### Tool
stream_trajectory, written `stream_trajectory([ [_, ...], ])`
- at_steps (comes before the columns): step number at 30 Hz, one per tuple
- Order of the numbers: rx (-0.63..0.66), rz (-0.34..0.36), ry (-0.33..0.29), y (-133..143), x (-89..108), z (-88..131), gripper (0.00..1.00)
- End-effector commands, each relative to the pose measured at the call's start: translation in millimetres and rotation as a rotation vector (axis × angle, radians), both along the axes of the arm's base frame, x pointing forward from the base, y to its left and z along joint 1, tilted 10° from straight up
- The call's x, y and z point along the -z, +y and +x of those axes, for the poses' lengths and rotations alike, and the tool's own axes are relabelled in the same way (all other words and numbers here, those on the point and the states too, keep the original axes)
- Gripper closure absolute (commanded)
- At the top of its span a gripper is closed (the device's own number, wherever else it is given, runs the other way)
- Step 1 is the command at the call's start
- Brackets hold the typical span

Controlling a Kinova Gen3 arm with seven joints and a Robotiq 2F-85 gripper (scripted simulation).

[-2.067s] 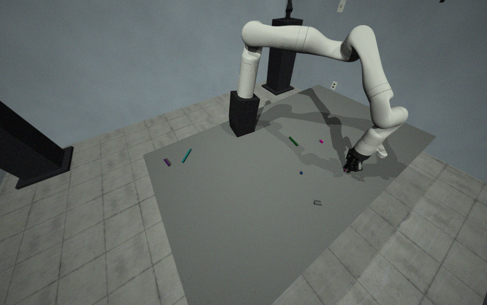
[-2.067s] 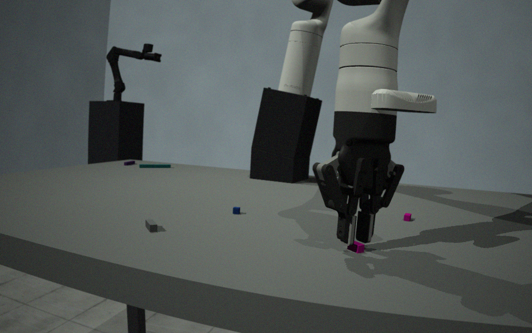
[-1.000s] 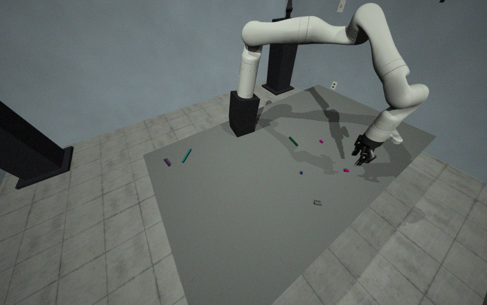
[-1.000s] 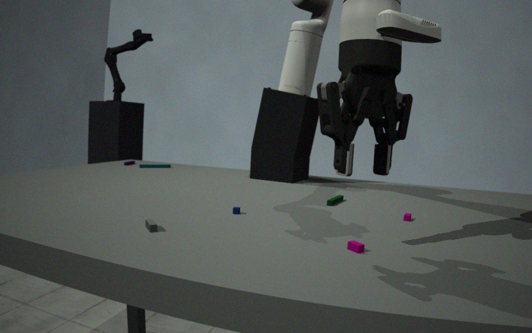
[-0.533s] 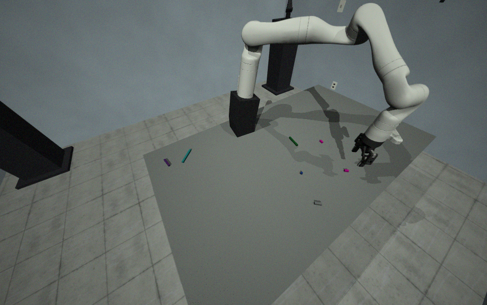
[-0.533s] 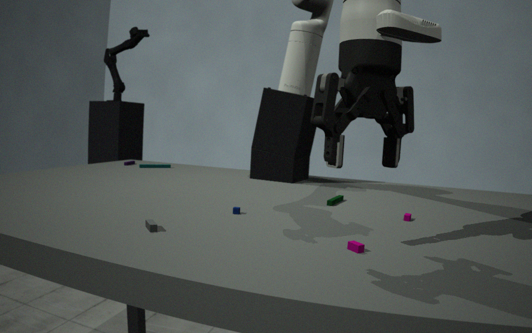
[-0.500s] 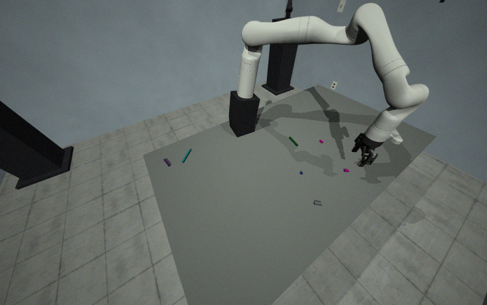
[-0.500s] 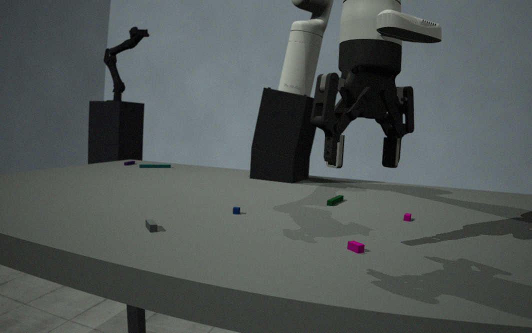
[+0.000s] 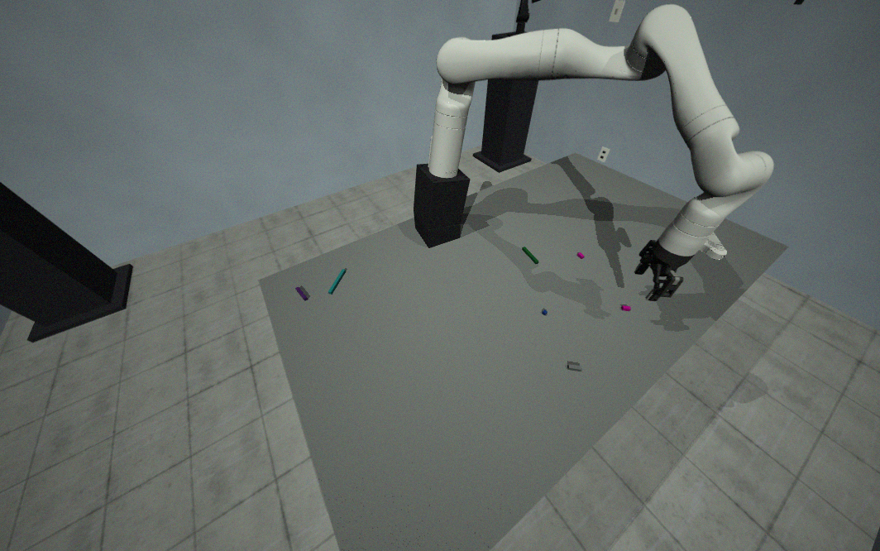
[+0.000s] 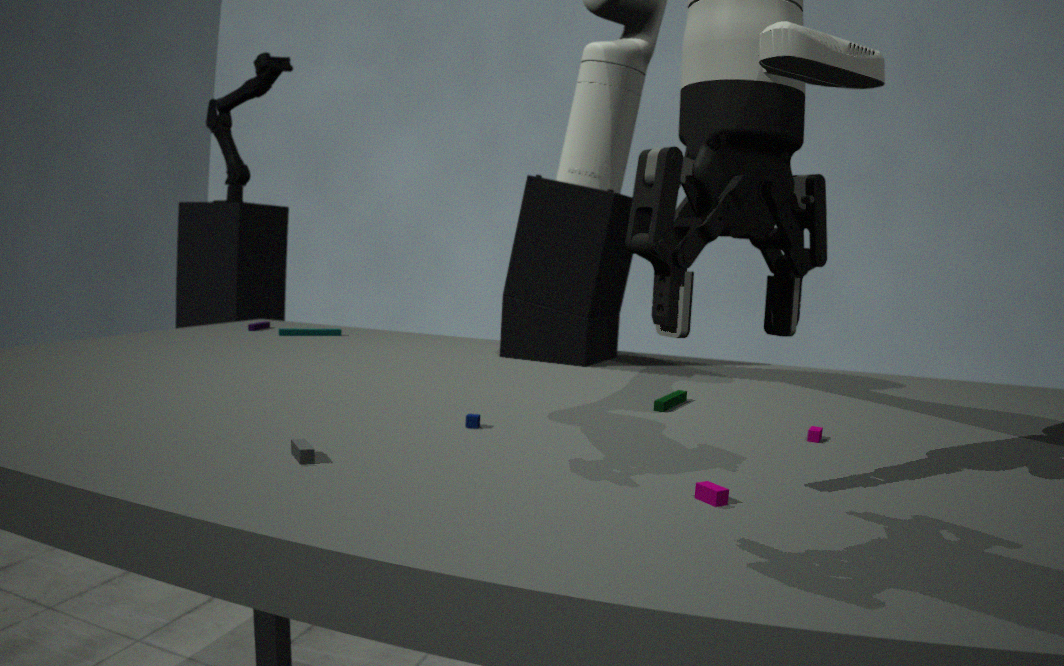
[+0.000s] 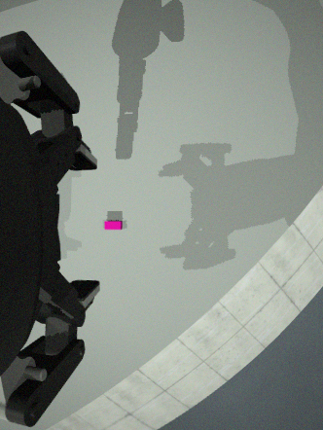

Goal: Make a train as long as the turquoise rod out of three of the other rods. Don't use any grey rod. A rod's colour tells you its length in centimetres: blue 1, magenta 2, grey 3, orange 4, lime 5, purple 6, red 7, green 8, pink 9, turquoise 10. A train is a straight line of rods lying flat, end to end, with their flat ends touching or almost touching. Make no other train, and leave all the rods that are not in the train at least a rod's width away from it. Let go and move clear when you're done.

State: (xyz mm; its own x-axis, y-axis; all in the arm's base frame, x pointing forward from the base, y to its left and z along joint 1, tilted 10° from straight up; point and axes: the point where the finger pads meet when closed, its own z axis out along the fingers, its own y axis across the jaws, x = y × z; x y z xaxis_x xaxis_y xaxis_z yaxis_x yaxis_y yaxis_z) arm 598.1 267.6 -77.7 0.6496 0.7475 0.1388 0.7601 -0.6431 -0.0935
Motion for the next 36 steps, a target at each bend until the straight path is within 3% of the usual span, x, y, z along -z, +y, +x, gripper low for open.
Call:
stream_trajectory([
  [1,-0.014,0.003,-0.006,1.9,-1.9,-0.5,0.00],
  [15,-0.168,0.010,-0.043,11.3,-1.8,-10.2,0.00],
  [27,-0.386,0.014,-0.094,23.7,-1.1,-26.0,0.00],
  [36,-0.641,0.012,-0.150,36.8,0.6,-47.6,0.00],
])
